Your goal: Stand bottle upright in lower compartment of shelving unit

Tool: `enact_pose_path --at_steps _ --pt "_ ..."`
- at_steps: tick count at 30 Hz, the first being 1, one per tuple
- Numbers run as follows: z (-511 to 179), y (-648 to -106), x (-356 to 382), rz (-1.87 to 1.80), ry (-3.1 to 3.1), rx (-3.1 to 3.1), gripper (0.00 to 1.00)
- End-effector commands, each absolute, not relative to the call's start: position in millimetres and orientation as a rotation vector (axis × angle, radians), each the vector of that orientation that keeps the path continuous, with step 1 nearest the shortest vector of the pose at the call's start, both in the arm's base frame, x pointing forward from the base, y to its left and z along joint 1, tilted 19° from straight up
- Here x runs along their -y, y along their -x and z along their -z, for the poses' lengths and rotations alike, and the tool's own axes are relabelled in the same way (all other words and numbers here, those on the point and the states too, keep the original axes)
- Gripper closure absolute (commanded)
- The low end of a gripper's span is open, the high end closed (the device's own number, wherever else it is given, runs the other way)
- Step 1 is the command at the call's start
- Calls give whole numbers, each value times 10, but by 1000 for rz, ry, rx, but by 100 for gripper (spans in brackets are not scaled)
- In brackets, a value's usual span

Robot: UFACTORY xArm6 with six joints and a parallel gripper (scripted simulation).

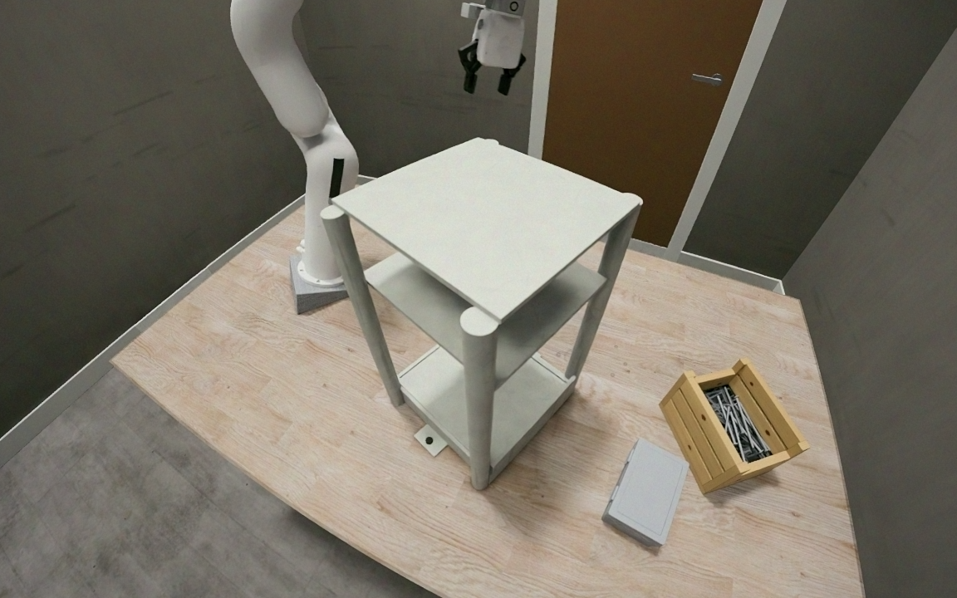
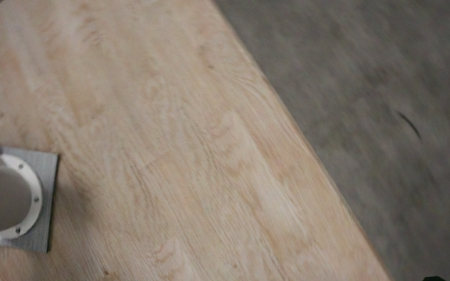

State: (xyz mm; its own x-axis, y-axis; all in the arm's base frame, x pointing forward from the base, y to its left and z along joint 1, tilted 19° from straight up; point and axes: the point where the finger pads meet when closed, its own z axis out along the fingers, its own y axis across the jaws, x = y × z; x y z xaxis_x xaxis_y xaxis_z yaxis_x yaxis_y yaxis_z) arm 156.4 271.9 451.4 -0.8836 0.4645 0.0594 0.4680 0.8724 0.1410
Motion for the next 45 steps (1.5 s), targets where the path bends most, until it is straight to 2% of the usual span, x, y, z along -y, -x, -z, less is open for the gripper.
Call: enact_pose_path --at_steps 1,15,45 --pt "-4521 -1792 -2707 262 926 2953 0" --pt "-4491 -2480 -2491 321 1429 2712 0" --pt "-4438 -3445 -1837 412 2068 2208 0"
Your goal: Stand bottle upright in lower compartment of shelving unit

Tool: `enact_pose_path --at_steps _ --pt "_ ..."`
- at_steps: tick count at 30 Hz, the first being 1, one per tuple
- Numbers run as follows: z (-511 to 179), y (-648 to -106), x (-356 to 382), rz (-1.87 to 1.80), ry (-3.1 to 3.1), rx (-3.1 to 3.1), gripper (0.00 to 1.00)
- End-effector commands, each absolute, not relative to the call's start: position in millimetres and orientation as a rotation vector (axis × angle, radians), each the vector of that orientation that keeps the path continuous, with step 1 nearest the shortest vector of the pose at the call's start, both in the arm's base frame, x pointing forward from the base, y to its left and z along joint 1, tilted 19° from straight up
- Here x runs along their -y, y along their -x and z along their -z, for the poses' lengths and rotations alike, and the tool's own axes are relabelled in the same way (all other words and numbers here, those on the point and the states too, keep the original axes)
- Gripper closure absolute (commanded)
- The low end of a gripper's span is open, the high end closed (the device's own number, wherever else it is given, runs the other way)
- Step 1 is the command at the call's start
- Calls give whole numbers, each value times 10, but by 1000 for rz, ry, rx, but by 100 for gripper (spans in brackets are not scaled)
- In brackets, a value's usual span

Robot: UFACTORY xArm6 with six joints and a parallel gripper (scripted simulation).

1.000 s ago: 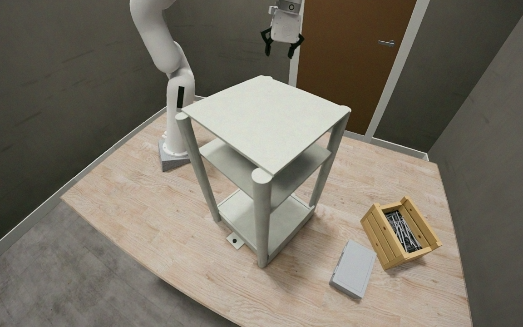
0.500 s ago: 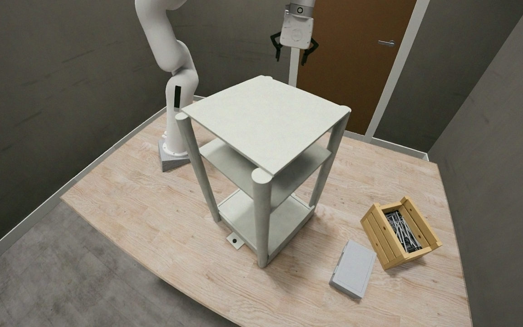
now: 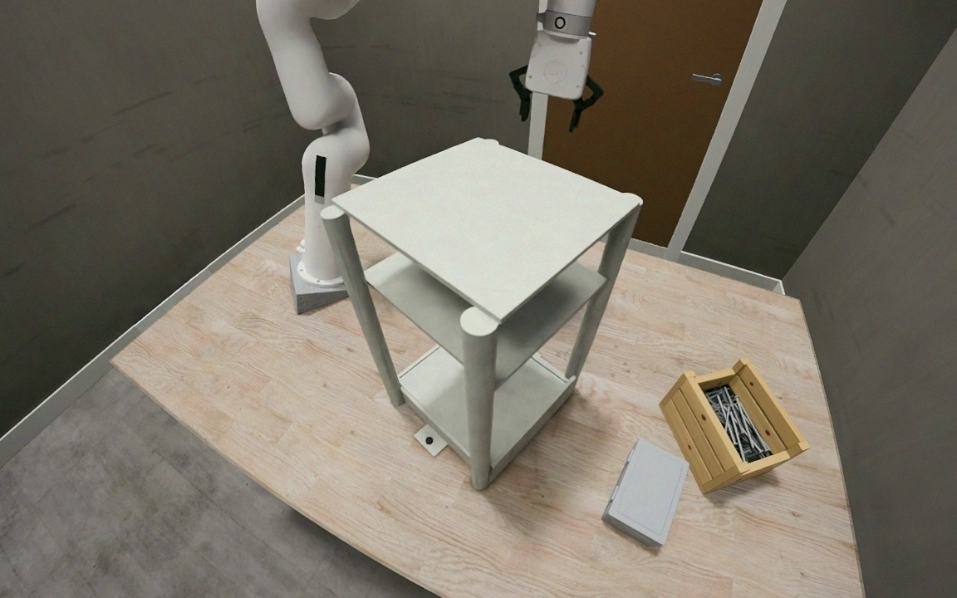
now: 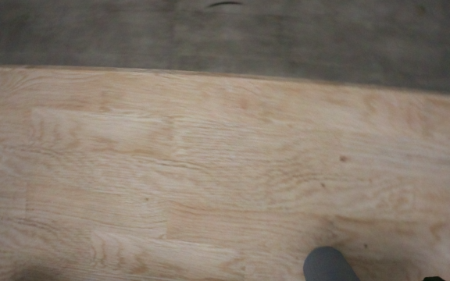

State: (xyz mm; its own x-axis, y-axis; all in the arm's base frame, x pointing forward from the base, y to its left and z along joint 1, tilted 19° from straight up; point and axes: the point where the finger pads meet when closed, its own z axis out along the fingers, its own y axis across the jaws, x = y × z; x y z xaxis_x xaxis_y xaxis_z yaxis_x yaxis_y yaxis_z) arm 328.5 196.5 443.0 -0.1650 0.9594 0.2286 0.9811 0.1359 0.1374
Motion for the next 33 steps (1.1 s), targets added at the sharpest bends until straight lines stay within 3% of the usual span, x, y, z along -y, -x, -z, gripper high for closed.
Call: enact_pose_path --at_steps 1,33 --pt "-4436 -3471 -1811 415 2085 2191 0" --pt "-4404 -3903 -1304 464 2357 1864 0"
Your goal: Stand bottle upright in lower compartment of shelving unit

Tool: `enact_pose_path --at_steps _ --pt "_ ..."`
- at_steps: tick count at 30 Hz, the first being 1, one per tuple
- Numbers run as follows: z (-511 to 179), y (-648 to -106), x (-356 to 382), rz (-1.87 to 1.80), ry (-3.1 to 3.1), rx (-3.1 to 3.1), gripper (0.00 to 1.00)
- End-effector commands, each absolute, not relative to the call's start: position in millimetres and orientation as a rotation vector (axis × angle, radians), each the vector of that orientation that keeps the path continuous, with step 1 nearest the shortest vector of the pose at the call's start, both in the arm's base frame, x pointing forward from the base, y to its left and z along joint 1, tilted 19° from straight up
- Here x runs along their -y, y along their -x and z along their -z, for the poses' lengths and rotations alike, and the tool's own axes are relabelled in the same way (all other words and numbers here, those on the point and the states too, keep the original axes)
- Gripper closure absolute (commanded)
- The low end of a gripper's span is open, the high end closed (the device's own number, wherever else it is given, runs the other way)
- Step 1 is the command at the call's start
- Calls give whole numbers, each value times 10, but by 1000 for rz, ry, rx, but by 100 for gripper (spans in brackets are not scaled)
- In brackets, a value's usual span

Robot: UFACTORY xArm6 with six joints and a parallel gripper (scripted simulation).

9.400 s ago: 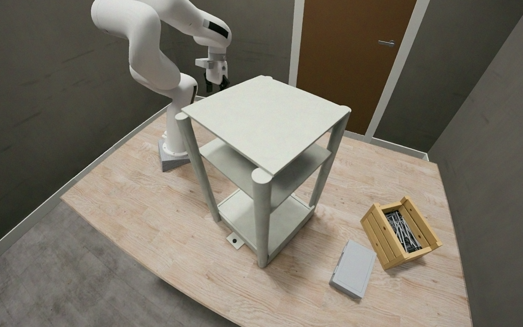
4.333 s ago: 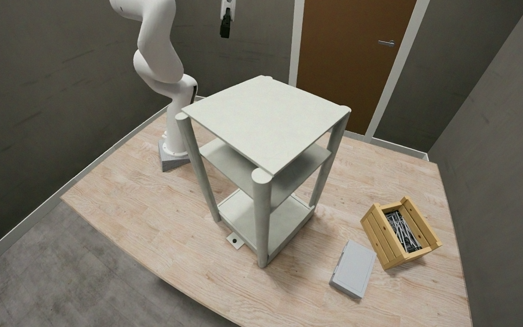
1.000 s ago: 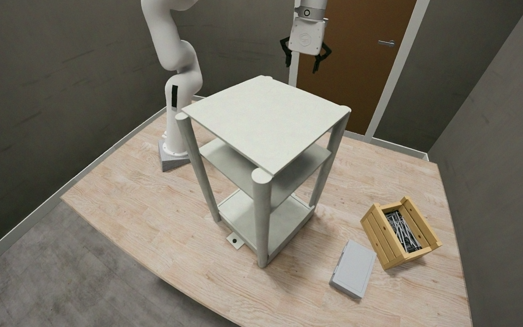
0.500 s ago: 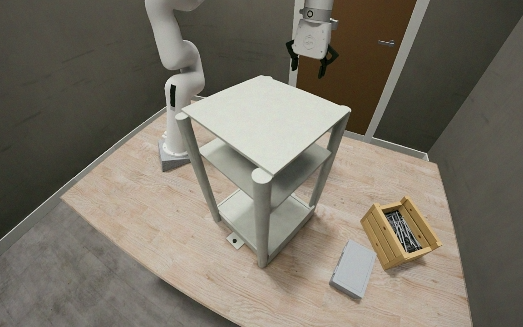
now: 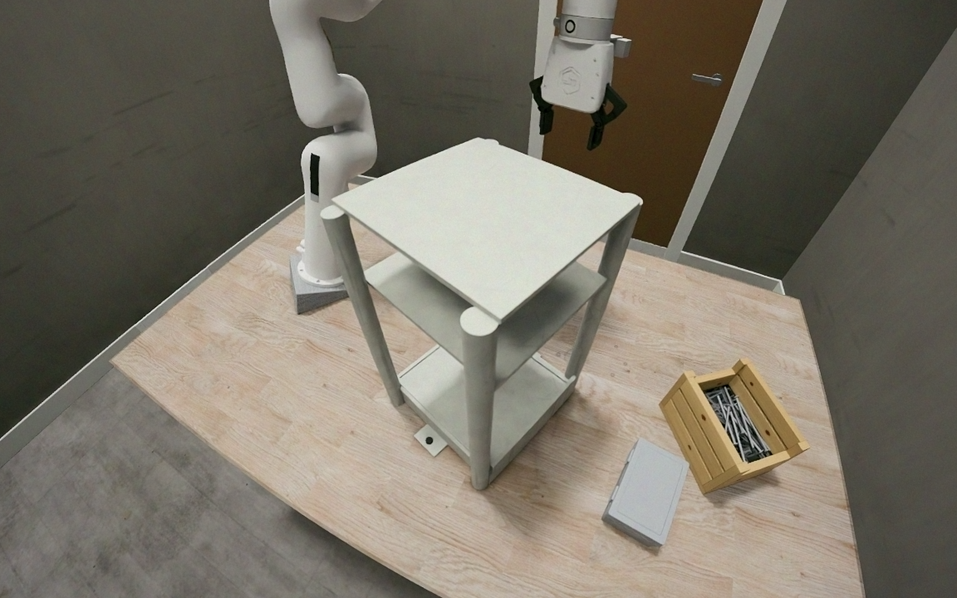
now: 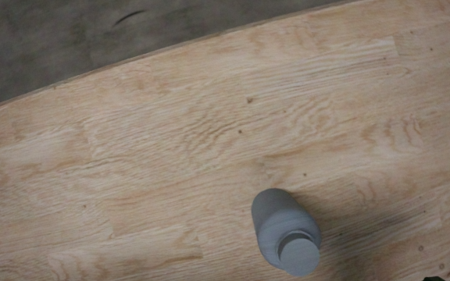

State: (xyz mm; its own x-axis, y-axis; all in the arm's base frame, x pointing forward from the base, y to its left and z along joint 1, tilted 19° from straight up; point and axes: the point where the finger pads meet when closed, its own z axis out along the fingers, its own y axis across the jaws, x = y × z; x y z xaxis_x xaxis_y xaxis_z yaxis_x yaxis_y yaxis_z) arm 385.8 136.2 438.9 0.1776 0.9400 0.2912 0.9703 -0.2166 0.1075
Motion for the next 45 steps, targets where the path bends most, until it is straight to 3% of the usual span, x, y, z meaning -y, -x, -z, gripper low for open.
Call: enact_pose_path --at_steps 1,38,39,45 --pt "-4404 -3910 -1295 465 2361 1858 0" --pt "-4399 -3962 -1219 471 2394 1811 0" --pt "-4399 -3962 -1219 471 2394 1811 23" --pt "-4399 -3962 -1219 470 2395 1812 23"
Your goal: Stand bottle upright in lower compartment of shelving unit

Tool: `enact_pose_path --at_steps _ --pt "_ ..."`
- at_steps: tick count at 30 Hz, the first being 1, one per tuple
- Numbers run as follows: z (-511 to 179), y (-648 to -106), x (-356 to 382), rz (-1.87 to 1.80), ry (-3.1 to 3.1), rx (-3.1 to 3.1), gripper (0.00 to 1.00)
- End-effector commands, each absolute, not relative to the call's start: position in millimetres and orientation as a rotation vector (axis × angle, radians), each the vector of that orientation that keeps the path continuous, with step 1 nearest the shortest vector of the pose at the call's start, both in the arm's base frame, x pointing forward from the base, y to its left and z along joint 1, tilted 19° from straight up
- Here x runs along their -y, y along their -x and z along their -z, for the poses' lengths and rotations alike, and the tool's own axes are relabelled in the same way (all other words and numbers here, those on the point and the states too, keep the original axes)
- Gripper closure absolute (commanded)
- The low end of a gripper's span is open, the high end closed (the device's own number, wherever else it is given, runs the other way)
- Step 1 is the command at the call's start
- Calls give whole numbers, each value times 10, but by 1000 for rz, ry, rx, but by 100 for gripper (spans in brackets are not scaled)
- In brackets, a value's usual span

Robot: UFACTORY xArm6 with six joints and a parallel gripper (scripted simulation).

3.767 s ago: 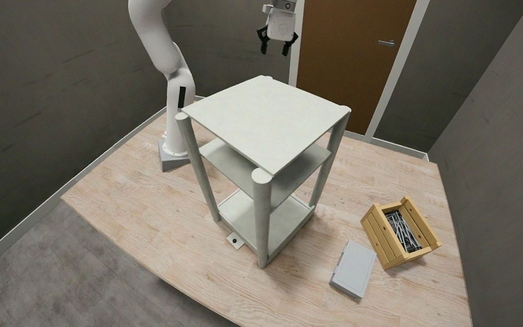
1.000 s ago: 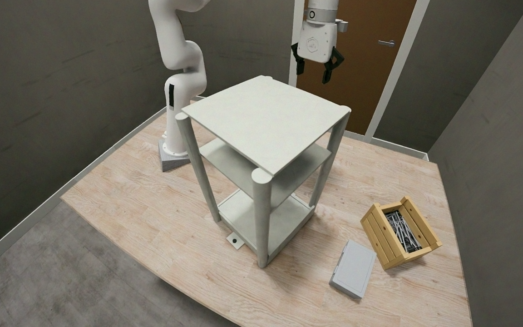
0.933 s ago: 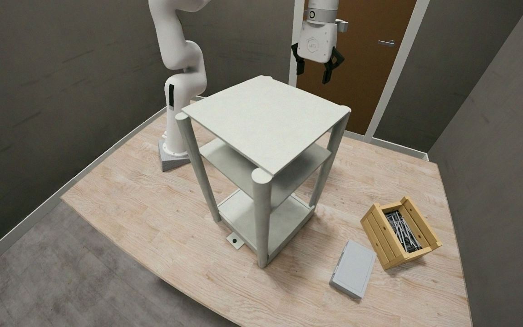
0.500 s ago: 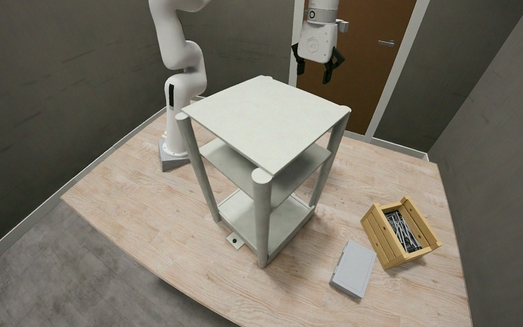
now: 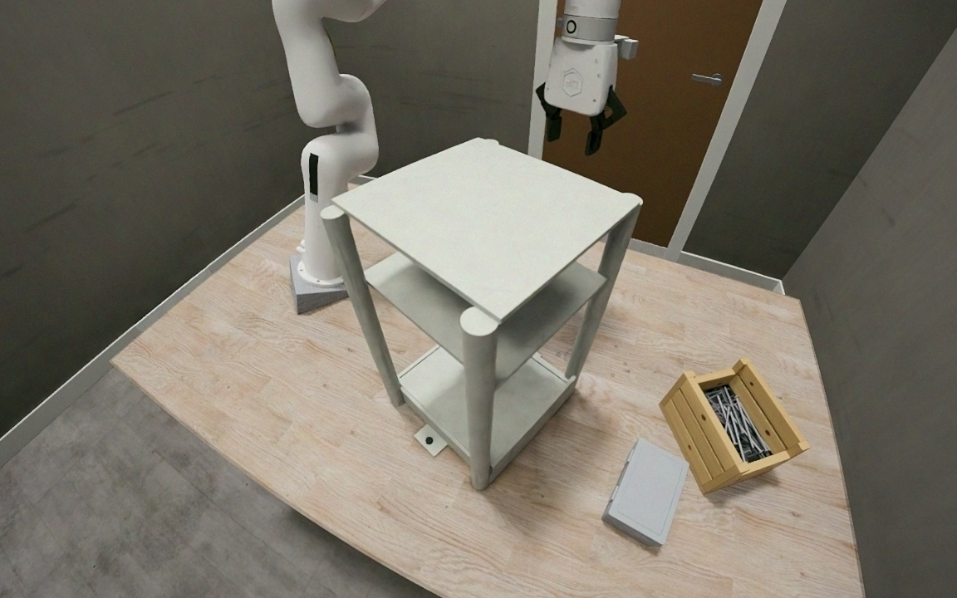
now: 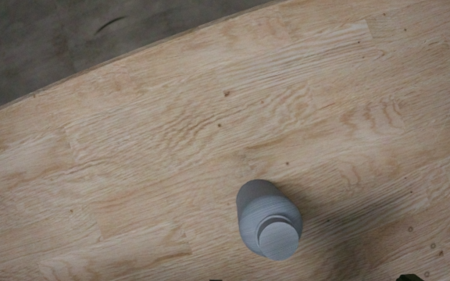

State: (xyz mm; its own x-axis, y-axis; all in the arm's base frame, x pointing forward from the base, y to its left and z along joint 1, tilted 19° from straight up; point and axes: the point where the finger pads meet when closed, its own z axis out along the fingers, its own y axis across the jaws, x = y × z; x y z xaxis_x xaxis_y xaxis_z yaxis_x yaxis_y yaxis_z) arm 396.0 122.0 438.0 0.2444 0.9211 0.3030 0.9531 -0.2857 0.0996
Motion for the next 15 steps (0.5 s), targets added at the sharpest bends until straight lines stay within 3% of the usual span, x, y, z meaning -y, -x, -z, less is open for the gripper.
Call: enact_pose_path --at_steps 1,15 --pt "-4399 -3962 -1219 470 2395 1812 23" --pt "-4393 -3962 -1215 436 2416 1824 23"
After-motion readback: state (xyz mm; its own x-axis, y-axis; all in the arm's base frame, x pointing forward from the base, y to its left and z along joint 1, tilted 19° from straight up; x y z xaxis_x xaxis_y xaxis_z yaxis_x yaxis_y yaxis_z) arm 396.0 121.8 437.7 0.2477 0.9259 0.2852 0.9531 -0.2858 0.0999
